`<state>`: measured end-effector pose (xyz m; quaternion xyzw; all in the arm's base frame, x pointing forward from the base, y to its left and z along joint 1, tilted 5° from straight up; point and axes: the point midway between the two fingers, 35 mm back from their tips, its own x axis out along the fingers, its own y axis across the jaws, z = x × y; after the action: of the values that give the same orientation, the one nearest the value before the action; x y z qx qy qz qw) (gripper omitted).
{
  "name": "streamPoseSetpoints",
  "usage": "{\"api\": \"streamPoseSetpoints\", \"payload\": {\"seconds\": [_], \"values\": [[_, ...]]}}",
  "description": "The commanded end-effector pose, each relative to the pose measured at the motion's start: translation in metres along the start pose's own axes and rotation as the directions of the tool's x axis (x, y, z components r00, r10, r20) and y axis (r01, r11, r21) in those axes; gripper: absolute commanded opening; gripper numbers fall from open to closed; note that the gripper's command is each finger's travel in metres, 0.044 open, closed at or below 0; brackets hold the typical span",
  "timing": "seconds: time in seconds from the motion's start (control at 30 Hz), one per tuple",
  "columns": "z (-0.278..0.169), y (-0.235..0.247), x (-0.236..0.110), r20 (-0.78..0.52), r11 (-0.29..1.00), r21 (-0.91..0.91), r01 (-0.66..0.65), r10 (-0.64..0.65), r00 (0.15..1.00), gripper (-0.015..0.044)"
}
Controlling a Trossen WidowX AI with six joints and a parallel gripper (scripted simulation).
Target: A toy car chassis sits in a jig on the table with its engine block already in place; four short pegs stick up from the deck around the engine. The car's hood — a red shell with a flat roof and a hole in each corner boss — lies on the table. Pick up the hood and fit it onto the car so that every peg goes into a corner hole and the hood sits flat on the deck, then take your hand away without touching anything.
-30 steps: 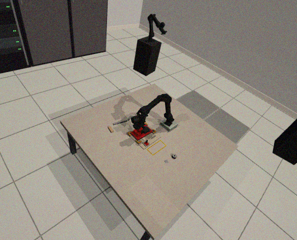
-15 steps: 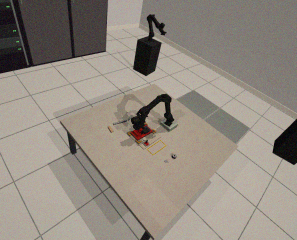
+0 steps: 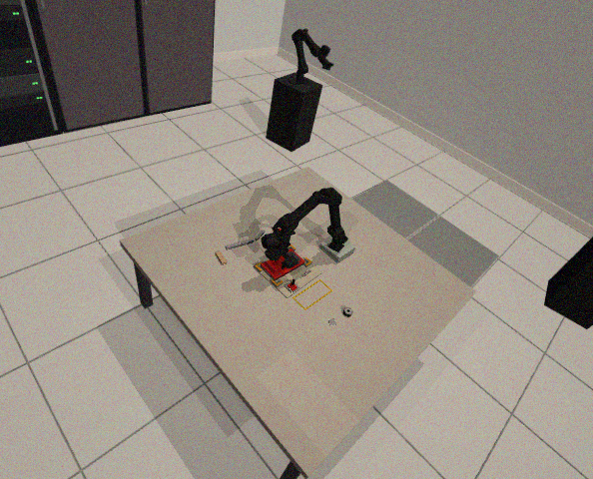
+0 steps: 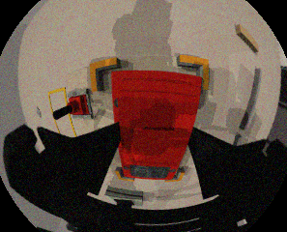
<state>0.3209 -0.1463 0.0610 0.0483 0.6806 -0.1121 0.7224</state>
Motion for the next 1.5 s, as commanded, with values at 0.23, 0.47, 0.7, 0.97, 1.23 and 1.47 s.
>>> {"api": "streamPoseSetpoints", "payload": {"seconds": [0.23,0.47,0.7,0.97,1.23,1.47], "values": [[0.0,0.0,0.0,0.0,1.0,0.0,0.0,0.0,1.0,0.0105],[0.0,0.0,0.0,0.0,1.0,0.0,0.0,0.0,1.0,0.0289],[0.0,0.0,0.0,0.0,1.0,0.0,0.0,0.0,1.0,0.044],[0.002,0.0,-0.054,-0.001,1.0,0.0,-0.001,0.001,1.0,0.044],[0.0,0.0,-0.072,-0.001,1.0,0.0,-0.002,0.002,1.0,0.044],[0.0,0.0,-0.072,-0.001,1.0,0.0,-0.002,0.002,1.0,0.044]]}}
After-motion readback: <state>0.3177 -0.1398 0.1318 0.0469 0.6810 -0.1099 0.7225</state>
